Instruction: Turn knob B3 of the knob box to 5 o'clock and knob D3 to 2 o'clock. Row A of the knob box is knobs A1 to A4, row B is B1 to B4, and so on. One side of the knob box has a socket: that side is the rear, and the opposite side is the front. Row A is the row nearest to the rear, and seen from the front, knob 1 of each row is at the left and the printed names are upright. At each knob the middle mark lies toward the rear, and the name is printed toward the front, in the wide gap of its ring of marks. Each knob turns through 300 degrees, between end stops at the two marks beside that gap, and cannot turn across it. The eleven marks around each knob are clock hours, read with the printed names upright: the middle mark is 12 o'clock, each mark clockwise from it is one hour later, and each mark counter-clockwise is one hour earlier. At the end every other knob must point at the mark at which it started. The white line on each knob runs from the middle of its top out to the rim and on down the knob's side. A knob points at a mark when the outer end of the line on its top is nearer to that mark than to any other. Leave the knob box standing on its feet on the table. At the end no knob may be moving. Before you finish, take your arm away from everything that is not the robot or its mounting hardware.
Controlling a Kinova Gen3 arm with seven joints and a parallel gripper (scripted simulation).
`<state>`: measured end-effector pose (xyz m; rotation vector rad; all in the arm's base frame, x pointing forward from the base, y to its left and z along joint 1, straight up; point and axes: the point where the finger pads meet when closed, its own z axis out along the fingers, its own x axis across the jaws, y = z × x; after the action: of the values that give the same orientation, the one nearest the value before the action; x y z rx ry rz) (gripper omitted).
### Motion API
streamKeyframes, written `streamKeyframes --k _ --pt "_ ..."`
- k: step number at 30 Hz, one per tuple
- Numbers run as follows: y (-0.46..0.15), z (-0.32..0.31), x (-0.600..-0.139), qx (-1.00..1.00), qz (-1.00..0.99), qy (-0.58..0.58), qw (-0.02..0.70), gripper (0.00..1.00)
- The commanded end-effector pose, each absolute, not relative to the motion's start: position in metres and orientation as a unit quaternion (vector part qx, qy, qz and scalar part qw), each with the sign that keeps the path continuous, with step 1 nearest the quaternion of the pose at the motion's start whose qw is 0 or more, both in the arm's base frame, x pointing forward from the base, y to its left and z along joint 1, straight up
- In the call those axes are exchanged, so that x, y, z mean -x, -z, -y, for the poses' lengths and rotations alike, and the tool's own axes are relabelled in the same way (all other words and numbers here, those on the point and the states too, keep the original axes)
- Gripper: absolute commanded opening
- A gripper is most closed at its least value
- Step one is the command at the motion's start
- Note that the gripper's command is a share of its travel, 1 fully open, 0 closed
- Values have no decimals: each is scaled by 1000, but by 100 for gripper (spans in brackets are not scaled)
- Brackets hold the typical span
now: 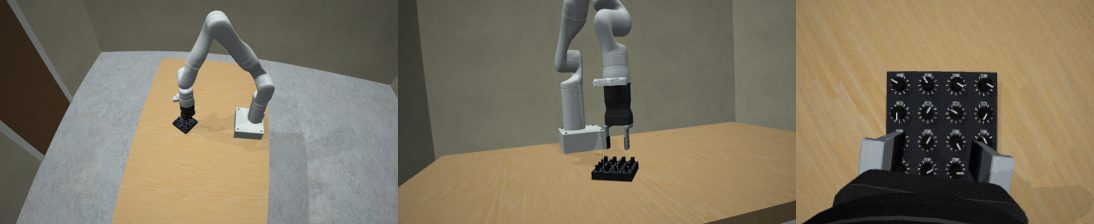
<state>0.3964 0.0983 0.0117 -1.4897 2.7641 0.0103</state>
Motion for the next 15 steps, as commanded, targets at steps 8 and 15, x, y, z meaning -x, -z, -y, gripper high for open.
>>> streamKeyframes --k 8,15 --pt "-12 -100 -396 473 -881 -3 1 100" --pt "-11 -101 -395 471 -882 -3 2 100"
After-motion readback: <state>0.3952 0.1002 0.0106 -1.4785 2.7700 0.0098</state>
